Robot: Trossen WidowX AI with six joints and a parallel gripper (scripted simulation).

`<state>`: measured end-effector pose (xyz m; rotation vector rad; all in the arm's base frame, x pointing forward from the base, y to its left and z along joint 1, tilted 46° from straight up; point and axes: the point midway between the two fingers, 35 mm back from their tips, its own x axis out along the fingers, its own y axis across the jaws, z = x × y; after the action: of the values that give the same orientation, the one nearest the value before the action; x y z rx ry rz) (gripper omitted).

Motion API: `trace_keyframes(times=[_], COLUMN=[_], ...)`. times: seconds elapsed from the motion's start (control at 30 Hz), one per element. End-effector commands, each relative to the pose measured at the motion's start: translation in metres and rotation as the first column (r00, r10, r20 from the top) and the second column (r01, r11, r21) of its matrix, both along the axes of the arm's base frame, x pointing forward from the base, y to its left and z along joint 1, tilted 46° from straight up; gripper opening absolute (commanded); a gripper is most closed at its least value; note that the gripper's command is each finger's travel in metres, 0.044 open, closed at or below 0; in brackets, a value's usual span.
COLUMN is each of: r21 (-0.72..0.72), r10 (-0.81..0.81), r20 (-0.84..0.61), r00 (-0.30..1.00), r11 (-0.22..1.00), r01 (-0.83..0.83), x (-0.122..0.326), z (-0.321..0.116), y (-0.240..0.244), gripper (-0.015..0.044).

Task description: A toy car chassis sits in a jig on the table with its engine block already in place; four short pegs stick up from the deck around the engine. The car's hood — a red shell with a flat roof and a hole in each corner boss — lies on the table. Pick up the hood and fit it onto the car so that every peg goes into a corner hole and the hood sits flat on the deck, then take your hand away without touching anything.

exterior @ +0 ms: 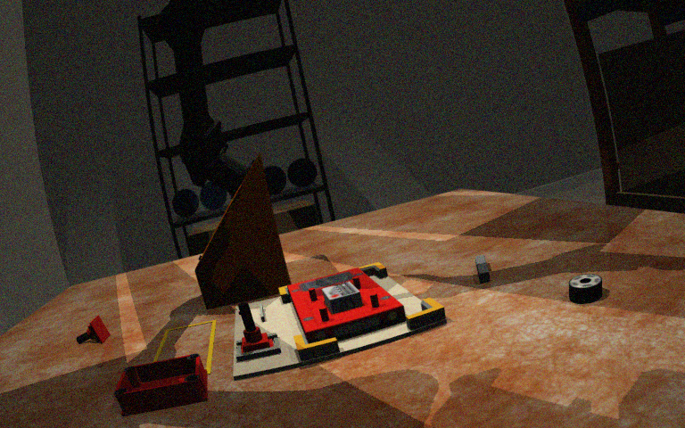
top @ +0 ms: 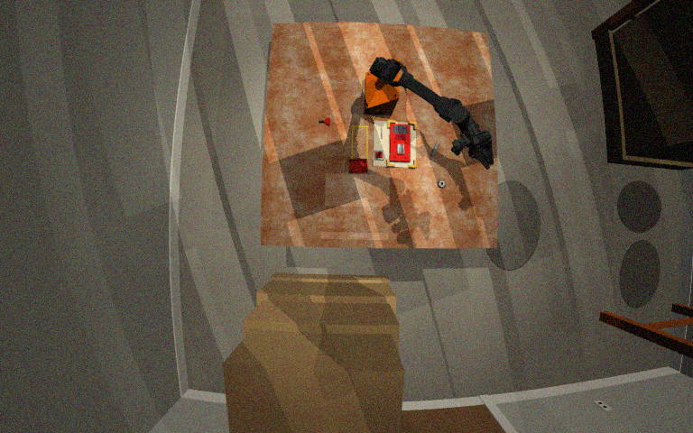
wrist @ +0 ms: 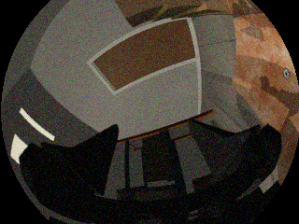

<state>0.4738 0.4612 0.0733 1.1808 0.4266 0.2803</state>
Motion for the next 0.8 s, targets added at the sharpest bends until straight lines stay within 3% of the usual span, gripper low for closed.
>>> trace_keyframes(times=[0.0,0.37,0.77], r21=[-0.09,-0.414,-0.729], r10=[-0.131,-0.527,-0.846], r20=[-0.077,-0.247,-0.318], r00=[0.988,0.813,0.428], r11=[0.988,0.816,0.507], r01=[0.124,0.403,0.46], x=[0.034,0.085,0.044], z=[-0.011,-0.035,-0.034], y=[-0.053,-0.243,-0.448], gripper=[0.044,0.044,0.044])
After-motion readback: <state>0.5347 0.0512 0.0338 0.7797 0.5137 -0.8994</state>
